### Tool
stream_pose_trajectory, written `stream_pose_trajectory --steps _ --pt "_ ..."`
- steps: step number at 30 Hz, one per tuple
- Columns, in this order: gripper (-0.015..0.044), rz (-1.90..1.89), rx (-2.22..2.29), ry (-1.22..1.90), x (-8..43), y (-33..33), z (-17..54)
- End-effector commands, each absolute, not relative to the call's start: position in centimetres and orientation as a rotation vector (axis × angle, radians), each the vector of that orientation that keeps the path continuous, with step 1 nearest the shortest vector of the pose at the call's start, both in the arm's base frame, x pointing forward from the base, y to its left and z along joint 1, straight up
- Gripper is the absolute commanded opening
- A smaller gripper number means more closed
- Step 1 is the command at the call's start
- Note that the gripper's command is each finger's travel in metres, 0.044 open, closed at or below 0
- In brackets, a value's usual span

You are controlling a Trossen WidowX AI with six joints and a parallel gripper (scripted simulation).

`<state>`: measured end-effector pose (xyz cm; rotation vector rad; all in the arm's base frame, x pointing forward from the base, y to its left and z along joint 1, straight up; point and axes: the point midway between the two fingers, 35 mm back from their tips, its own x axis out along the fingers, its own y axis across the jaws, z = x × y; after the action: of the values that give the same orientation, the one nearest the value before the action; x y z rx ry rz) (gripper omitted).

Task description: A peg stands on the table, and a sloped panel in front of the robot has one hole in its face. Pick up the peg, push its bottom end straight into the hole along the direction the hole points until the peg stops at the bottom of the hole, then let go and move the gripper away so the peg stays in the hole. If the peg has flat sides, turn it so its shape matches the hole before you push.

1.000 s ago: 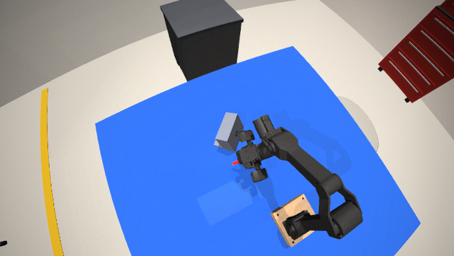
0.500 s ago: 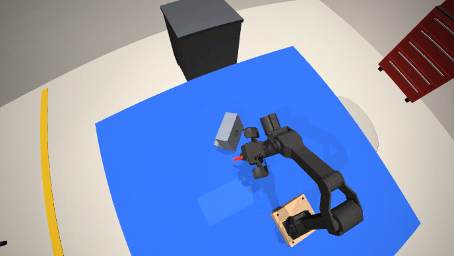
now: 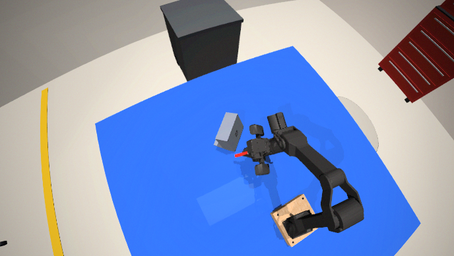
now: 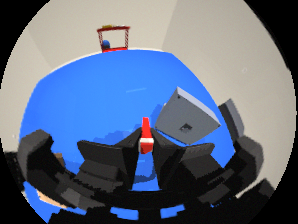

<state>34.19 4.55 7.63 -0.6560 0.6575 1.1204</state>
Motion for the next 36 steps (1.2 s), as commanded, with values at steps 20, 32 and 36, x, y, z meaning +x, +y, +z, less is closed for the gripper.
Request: stream_pose_trajectory --steps 20,32,36 --pt "0.0 1.031 -0.502 0.586 34.9 1.9 7.5" --pt "0.0 0.986 -0.434 0.544 35.2 0.4 7.5" --pt "0.0 0.971 -0.413 0.529 35.3 -0.1 7.6"
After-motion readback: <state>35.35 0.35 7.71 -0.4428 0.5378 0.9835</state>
